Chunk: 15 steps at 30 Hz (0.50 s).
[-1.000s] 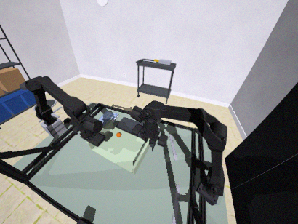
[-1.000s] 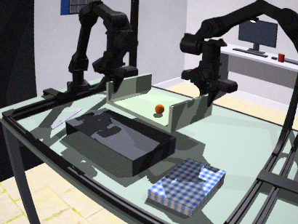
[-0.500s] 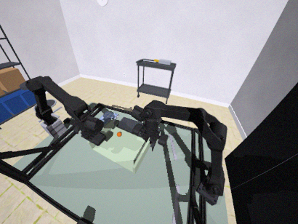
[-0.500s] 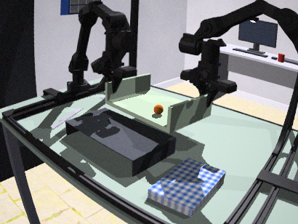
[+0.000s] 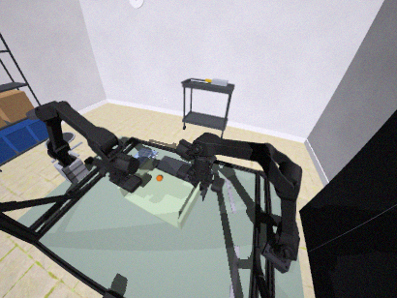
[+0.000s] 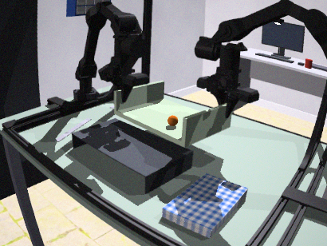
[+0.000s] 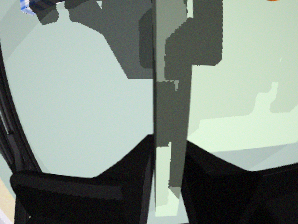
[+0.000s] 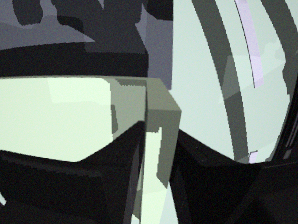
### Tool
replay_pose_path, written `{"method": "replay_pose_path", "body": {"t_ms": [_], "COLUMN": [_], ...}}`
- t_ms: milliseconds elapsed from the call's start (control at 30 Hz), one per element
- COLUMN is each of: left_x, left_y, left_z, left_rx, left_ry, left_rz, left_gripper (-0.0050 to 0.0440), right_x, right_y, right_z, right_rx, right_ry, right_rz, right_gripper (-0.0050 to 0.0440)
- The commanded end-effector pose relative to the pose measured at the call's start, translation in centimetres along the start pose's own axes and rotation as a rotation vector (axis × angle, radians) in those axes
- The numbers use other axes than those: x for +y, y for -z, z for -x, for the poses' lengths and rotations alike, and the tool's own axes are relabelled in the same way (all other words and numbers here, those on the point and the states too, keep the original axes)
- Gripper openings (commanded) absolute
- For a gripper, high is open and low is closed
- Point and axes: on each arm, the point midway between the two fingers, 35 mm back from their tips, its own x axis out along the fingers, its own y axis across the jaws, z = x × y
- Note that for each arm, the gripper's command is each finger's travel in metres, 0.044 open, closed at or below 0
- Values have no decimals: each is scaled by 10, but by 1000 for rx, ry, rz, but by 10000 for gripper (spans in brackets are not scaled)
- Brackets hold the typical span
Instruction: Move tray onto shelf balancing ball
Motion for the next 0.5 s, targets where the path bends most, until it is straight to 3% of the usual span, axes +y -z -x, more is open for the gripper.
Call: {"method": "replay_pose_path", "body": {"t_ms": [0, 333, 467], "left_x": [0, 0, 0], "left_y": [-3, -6, -7], "left_z": [1, 3, 0], "left_rx": [-12, 26, -15], "left_ry": [1, 1, 2], "left_rz": [2, 2, 2], "left_gripper": [20, 20, 20], "right_x": [0, 0, 0], "right_y": [-3, -6, -7], "right_z": [3, 0, 3], "right_rx": [-12, 26, -15], "right_ry": [0, 0, 0], "right_rz": [2, 2, 2], "right_gripper": [20, 20, 20]}}
